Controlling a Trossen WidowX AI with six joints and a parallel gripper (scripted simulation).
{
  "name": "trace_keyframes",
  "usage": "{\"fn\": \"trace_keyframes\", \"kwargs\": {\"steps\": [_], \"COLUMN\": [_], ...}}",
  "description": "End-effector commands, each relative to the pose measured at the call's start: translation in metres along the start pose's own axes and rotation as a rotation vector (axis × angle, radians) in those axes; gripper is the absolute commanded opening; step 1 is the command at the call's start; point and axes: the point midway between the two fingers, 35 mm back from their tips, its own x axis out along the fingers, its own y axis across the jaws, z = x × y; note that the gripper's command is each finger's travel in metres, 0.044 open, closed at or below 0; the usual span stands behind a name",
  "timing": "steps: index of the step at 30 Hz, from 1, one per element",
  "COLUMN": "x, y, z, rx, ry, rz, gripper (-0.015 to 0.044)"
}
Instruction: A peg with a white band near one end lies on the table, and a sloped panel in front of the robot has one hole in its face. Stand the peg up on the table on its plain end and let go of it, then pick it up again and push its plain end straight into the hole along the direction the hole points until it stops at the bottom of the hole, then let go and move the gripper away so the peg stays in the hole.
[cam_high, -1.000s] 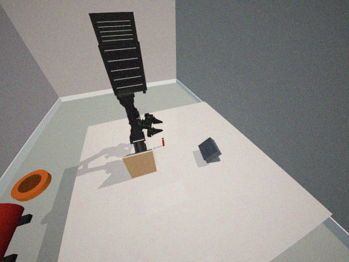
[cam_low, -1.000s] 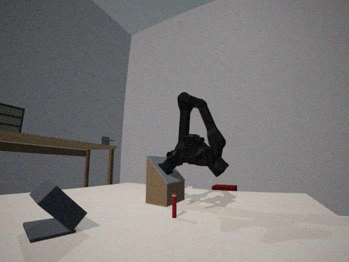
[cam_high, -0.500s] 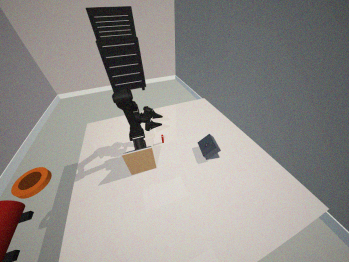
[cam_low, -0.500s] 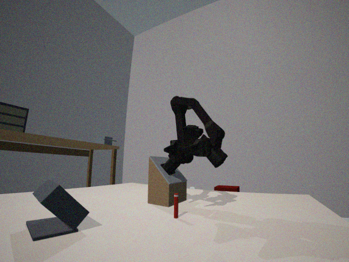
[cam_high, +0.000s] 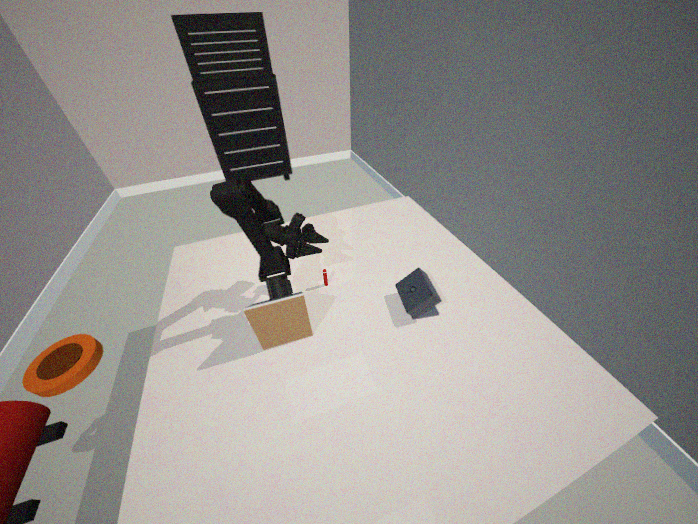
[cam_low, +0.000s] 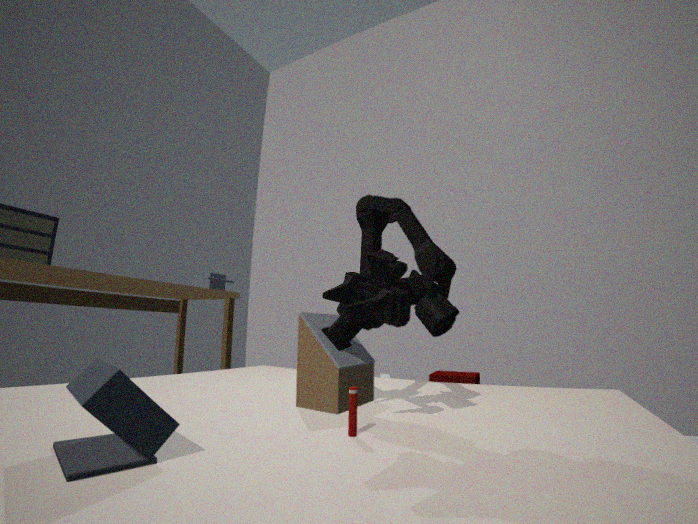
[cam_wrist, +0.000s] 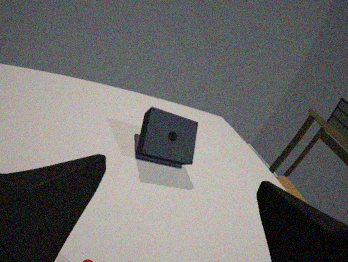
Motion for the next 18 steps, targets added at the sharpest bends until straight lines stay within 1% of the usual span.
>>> {"fn": "trace_keyframes", "kwargs": {"steps": [1,18], "x": [0.001,0.007], "y": [-0.002,-0.017], "z": [-0.003,-0.018], "rx": [-0.048,-0.195], "ry": [0.026,0.178], "rz": [-0.053,-0.239], "gripper": [0.0440,0.0440]}}
